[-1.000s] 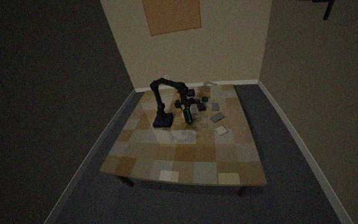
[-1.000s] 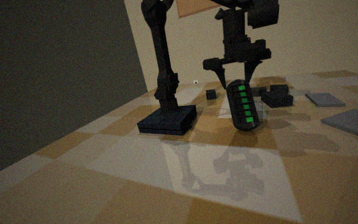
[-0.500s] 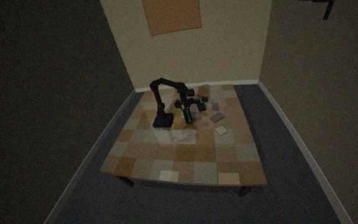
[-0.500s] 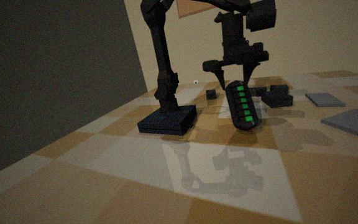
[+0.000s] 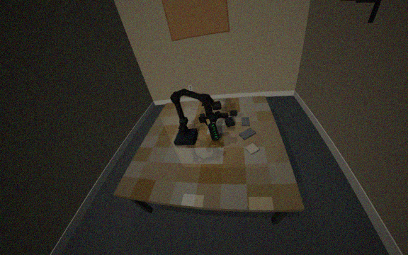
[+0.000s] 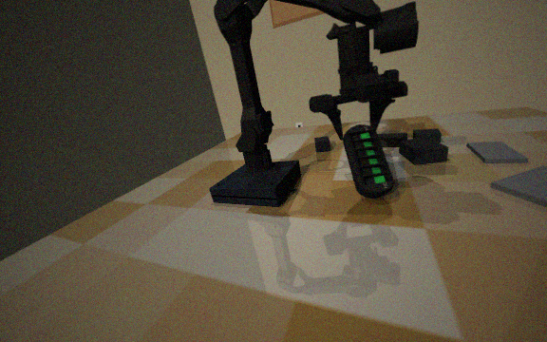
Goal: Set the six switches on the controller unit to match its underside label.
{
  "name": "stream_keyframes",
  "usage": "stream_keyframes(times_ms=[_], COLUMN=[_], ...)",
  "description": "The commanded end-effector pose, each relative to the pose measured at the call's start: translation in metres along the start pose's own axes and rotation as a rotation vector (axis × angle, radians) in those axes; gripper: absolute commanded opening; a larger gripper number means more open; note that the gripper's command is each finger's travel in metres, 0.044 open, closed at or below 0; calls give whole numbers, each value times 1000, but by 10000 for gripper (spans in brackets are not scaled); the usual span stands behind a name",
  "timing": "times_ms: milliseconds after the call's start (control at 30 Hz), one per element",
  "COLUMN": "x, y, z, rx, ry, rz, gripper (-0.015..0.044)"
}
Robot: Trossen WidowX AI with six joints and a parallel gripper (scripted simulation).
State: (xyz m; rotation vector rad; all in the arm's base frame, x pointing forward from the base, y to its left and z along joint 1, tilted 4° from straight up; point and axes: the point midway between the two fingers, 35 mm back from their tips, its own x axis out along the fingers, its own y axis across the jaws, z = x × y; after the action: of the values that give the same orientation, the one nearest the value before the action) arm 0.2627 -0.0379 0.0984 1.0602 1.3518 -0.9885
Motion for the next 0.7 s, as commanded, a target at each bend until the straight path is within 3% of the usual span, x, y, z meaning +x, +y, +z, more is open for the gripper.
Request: stream_keyframes(times_ms=[0, 667], x=[5, 15], y=[-3, -3], z=[-2, -14], rx=[8, 8], ry=[1, 2], rz=[-9, -9], gripper=[336, 336])
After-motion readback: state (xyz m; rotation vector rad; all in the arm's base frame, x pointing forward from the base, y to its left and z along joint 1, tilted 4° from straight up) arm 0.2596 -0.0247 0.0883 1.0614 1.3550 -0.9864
